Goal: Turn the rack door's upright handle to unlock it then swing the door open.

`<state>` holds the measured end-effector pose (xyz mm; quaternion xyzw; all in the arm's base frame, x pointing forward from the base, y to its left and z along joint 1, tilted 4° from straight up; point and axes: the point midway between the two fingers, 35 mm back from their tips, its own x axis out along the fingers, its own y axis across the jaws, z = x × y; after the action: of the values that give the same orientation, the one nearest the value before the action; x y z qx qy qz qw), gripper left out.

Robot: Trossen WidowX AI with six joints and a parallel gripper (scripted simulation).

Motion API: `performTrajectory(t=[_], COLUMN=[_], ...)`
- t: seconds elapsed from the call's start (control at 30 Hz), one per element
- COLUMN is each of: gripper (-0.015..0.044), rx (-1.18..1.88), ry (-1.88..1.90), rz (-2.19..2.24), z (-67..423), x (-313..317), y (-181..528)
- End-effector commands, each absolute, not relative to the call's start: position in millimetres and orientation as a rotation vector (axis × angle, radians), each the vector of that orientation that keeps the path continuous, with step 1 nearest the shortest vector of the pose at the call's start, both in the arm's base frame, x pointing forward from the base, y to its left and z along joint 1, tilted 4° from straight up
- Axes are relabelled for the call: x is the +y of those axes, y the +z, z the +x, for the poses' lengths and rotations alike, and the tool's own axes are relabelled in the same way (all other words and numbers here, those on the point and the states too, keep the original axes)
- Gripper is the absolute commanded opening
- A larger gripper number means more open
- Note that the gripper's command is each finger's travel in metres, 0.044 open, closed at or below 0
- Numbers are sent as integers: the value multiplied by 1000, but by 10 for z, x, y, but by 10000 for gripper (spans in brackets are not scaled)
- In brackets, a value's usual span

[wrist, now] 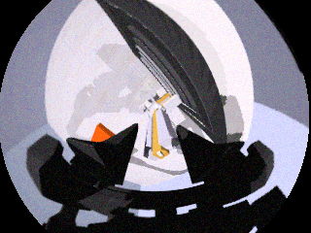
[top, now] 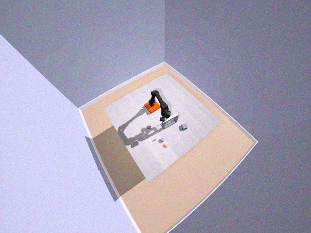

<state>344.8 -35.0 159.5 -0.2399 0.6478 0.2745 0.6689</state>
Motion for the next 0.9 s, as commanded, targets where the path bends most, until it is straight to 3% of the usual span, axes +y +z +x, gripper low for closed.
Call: performTrajectory(t=[0.0, 0.47, 0.87], gripper=[284, 284, 284], rx=[1399, 1121, 1104], ry=[775, 1273, 1296], rz=[-699, -1219, -1244], z=[3460, 3460, 3460], x=[-341, -341, -341], y=[1593, 1592, 1592])
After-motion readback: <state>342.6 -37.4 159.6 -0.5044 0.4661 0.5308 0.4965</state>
